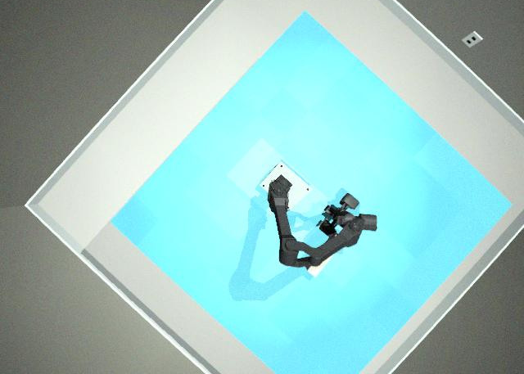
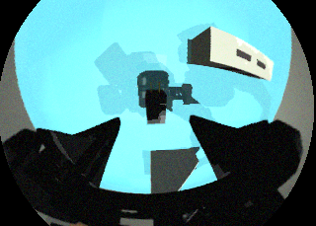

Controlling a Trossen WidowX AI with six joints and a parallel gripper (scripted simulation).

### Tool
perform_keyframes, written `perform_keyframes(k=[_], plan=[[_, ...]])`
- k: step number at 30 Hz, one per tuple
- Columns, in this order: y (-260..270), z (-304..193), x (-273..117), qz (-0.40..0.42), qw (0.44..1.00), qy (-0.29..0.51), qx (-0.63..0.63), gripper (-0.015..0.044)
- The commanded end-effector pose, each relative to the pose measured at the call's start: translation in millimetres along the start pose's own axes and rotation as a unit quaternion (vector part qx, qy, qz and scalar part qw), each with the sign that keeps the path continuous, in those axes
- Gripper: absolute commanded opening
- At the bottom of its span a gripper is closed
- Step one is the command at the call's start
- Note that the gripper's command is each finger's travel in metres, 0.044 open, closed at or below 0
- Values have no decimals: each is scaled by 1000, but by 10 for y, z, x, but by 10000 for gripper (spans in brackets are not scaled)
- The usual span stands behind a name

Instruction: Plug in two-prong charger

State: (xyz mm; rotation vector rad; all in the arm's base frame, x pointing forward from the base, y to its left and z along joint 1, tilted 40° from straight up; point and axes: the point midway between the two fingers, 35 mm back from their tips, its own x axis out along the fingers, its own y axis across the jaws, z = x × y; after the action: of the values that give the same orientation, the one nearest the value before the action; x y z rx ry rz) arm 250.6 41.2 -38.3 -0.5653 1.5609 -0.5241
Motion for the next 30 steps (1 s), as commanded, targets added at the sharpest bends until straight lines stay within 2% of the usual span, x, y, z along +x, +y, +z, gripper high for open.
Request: perform_keyframes(k=[1,30], plan=[[-12,-16,78,-4,1000,2,-5,440],[-22,16,508,-5,1000,2,-5,440]])
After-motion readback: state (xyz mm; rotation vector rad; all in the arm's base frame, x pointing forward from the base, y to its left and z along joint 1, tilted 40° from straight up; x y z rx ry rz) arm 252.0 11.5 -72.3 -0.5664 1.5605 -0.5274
